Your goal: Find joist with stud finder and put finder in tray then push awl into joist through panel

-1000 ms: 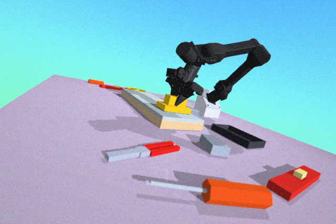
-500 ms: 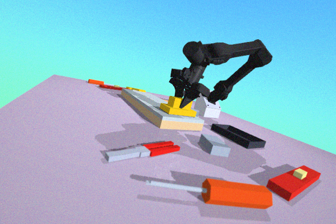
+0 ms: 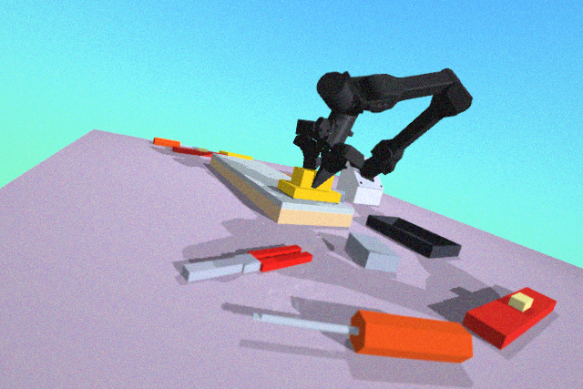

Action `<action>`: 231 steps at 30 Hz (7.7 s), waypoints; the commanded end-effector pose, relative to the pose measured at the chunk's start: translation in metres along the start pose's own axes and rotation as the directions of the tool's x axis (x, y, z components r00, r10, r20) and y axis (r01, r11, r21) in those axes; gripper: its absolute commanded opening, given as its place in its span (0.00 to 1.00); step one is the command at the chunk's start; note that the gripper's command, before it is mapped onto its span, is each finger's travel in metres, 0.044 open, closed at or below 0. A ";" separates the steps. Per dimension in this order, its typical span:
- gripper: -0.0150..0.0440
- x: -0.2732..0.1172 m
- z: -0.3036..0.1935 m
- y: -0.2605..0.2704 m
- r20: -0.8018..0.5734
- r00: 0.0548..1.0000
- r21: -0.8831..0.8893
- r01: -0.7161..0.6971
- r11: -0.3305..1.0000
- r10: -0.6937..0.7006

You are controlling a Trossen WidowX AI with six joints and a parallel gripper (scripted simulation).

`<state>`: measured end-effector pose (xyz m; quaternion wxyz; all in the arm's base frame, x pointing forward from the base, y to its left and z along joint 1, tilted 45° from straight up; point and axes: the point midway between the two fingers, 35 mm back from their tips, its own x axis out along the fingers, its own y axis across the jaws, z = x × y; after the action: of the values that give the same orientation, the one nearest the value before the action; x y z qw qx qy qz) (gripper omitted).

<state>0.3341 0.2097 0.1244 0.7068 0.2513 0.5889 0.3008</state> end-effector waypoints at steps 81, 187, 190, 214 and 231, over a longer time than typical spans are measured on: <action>0.25 -0.002 -0.001 -0.225 -0.001 1.000 -0.002 0.012 1.000 -0.012; 0.25 -0.105 0.029 -0.388 0.000 1.000 -0.023 0.027 0.999 -0.027; 0.25 -0.105 0.037 -0.372 -0.003 1.000 -0.061 0.028 0.998 -0.029; 0.25 -0.099 0.069 -0.198 -0.026 1.000 -0.436 -0.004 0.900 -0.008; 0.25 -0.093 0.043 -0.078 -0.052 0.998 -0.665 -0.066 0.744 0.041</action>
<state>0.3841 0.0758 0.1228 0.7285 0.0122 0.4687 0.4994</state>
